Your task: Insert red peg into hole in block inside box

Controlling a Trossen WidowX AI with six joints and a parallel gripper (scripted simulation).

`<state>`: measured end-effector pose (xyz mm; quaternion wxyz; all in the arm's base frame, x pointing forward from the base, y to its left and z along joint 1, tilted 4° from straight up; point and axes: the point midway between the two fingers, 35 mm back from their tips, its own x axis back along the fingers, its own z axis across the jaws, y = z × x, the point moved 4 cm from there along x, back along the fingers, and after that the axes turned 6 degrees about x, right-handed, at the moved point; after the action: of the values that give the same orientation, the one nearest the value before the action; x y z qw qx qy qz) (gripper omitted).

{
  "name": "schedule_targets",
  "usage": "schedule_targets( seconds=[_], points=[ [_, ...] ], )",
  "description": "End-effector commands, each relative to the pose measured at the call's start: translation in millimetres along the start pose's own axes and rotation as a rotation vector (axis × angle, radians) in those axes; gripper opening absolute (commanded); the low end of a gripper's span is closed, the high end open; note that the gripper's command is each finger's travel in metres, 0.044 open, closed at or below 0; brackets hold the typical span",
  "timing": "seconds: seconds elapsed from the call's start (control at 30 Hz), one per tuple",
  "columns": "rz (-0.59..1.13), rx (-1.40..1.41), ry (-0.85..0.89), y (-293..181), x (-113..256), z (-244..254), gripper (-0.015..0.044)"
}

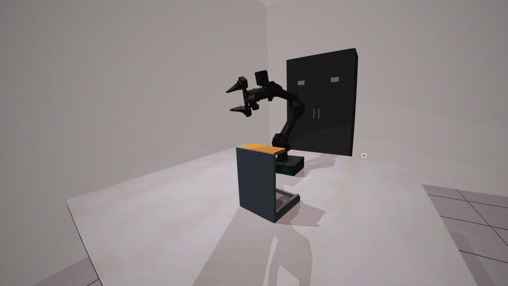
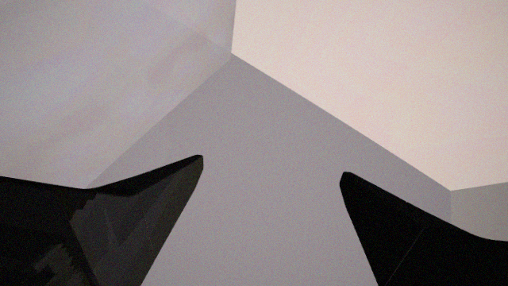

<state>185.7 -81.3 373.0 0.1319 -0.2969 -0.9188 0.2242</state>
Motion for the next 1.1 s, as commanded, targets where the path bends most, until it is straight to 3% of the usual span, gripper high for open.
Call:
schedule_targets(
  seconds=[0.0,0.5,1.07],
  points=[
    [-0.052,0.121,0.037,23.3,-11.4,15.4,0.0440],
    [-0.262,0.564,0.094,103.5,-29.5,73.7,0.0440],
    [-0.511,1.088,0.078,177.8,-18.1,154.5,0.0440]
  ],
)
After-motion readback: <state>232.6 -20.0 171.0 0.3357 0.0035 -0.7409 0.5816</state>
